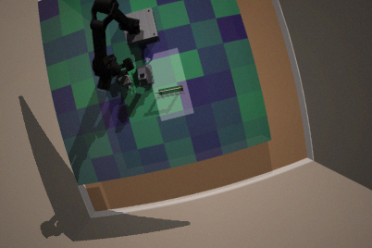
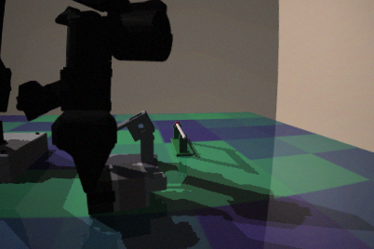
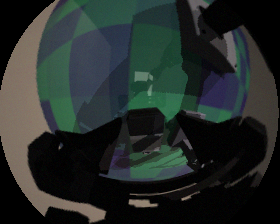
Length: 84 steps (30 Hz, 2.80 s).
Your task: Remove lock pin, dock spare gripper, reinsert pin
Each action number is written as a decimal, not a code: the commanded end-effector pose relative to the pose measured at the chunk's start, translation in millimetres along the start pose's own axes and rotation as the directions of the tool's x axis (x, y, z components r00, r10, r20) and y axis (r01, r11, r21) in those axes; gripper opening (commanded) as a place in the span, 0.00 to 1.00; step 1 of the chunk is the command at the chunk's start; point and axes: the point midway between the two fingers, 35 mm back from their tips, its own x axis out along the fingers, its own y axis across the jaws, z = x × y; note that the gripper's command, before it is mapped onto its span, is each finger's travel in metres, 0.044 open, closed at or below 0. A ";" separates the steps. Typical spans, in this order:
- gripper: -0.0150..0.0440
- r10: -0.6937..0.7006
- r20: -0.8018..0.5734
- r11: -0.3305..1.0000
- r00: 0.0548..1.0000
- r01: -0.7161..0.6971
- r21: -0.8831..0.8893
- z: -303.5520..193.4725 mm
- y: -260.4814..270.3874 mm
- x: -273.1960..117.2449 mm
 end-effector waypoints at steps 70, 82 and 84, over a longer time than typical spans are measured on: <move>1.00 0.006 -0.449 -0.849 0.894 -0.232 -0.475 -26.5 1.5 -86.6; 1.00 0.014 -0.527 -1.000 0.850 0.025 0.013 -31.0 2.4 -93.4; 1.00 0.014 -0.527 -1.000 0.850 0.025 0.013 -31.0 2.4 -93.4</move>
